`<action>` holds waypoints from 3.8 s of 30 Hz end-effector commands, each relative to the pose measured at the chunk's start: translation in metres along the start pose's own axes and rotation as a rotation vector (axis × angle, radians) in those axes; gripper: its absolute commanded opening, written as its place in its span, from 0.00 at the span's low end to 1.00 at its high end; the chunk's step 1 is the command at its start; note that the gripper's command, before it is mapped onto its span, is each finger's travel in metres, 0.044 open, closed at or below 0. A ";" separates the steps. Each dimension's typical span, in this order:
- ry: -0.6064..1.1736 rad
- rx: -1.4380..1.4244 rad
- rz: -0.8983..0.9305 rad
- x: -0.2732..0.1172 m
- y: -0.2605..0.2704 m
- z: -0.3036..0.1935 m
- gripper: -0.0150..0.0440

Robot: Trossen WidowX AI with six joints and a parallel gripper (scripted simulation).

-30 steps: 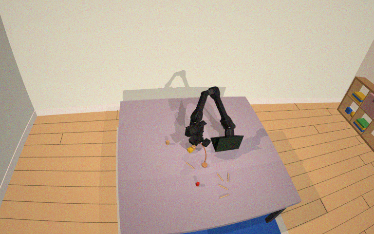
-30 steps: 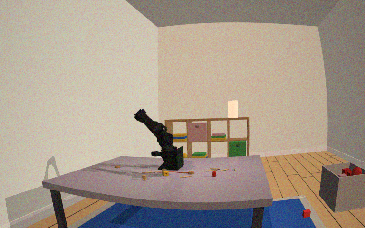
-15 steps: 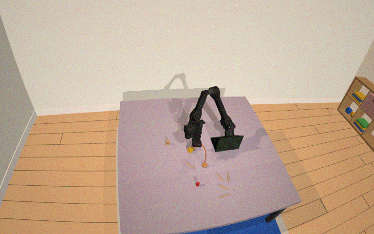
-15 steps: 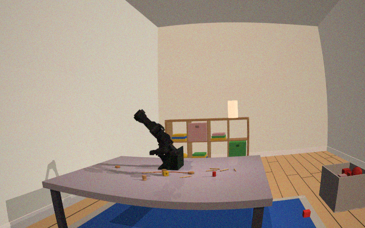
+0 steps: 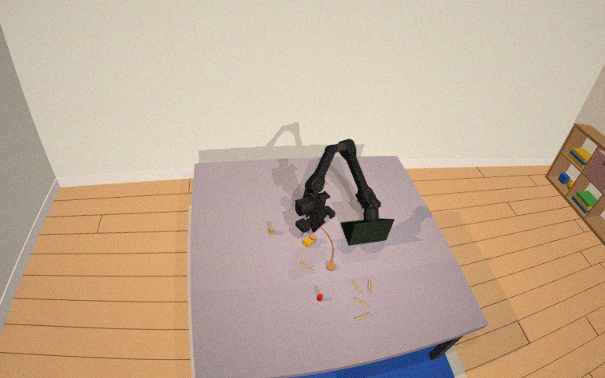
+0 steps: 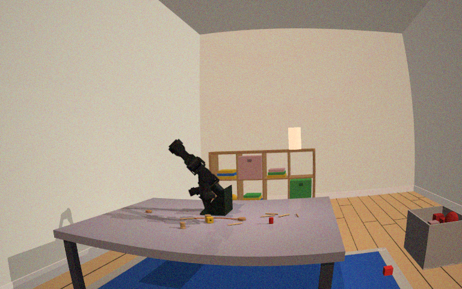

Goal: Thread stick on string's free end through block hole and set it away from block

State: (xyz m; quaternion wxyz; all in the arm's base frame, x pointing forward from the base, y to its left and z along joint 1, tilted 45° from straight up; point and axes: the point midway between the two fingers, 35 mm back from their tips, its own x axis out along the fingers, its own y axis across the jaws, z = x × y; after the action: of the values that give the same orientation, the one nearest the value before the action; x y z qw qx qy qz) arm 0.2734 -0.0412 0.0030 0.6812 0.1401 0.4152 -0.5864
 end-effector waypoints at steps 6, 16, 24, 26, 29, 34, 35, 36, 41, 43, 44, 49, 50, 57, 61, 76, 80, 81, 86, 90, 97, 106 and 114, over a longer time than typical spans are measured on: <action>-0.024 1.201 0.002 0.000 -0.003 0.024 0.25; -0.025 1.537 0.006 0.000 -0.004 0.028 0.25; -0.010 1.263 0.000 0.000 -0.003 0.020 0.30; -0.011 1.153 0.000 0.000 -0.010 0.025 0.39; -0.012 0.902 -0.001 -0.001 -0.025 0.036 0.52; -0.015 0.484 -0.005 -0.002 -0.051 0.051 0.74; -0.016 0.400 -0.006 -0.002 -0.056 0.053 0.79; -0.017 0.316 -0.008 -0.002 -0.062 0.056 0.83; -0.021 -0.044 -0.015 -0.002 -0.085 0.064 1.00; -0.021 -0.058 -0.016 -0.002 -0.086 0.064 1.00; -0.021 -0.058 -0.016 -0.002 -0.086 0.064 1.00; -0.021 -0.058 -0.016 -0.002 -0.086 0.064 1.00; -0.021 -0.058 -0.016 -0.002 -0.086 0.064 1.00; -0.021 -0.058 -0.016 -0.002 -0.086 0.064 1.00; -0.021 -0.058 -0.016 -0.002 -0.086 0.064 0.82; -0.021 -0.058 -0.016 -0.002 -0.086 0.064 0.46; -0.021 -0.058 -0.016 -0.001 -0.086 0.064 0.46; -0.021 -0.058 -0.016 0.000 -0.086 0.064 0.46; -0.020 -0.058 -0.015 0.007 -0.085 0.065 0.46; -0.019 -0.057 -0.015 0.014 -0.084 0.065 0.46; -0.018 -0.057 -0.014 0.025 -0.084 0.065 0.46; -0.019 -0.057 -0.015 0.040 -0.085 0.065 0.46; -0.022 -0.058 -0.016 0.053 -0.086 0.066 0.46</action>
State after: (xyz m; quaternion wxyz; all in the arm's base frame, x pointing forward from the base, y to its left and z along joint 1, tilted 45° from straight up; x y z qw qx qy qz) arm 0.2221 -0.1414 0.0355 0.6868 0.1135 0.4227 -0.5803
